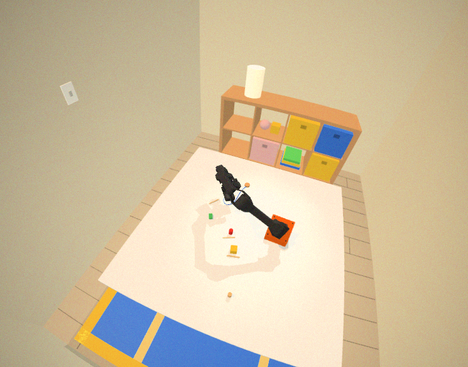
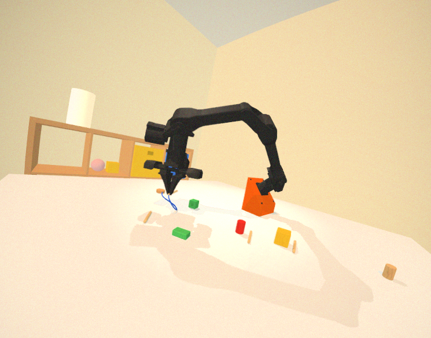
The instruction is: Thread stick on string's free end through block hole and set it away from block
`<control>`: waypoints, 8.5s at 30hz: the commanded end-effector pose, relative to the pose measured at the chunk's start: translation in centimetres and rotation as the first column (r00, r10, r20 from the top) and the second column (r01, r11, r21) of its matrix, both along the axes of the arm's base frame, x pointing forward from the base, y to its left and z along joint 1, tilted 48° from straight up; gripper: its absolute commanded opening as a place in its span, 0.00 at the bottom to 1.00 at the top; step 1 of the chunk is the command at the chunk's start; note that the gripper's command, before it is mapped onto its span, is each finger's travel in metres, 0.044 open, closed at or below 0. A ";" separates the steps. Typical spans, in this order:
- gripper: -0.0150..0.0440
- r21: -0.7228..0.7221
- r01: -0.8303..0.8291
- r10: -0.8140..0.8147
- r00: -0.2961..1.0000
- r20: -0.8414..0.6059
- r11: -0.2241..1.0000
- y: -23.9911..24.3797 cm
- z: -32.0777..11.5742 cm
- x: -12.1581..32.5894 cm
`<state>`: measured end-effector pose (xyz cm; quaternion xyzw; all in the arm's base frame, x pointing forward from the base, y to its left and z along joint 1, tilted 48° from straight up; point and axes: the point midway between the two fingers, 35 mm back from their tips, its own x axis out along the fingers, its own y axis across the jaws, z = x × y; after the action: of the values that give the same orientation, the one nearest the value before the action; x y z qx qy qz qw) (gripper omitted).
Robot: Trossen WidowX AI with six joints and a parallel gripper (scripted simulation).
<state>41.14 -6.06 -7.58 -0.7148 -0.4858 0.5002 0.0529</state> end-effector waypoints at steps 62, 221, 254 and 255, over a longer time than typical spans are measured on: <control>0.25 -0.011 0.142 -0.143 0.980 -0.136 0.990 1.4 1.7 6.3; 0.25 0.001 0.164 -0.162 0.973 -0.168 0.986 4.3 -2.2 -5.9; 0.25 0.000 0.165 -0.163 0.972 -0.168 0.986 3.2 -3.6 -9.5; 0.25 0.000 0.165 -0.163 0.972 -0.168 0.986 3.1 -3.6 -9.6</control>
<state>32.17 -2.85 -11.00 -0.7090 -0.4219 0.5473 0.1405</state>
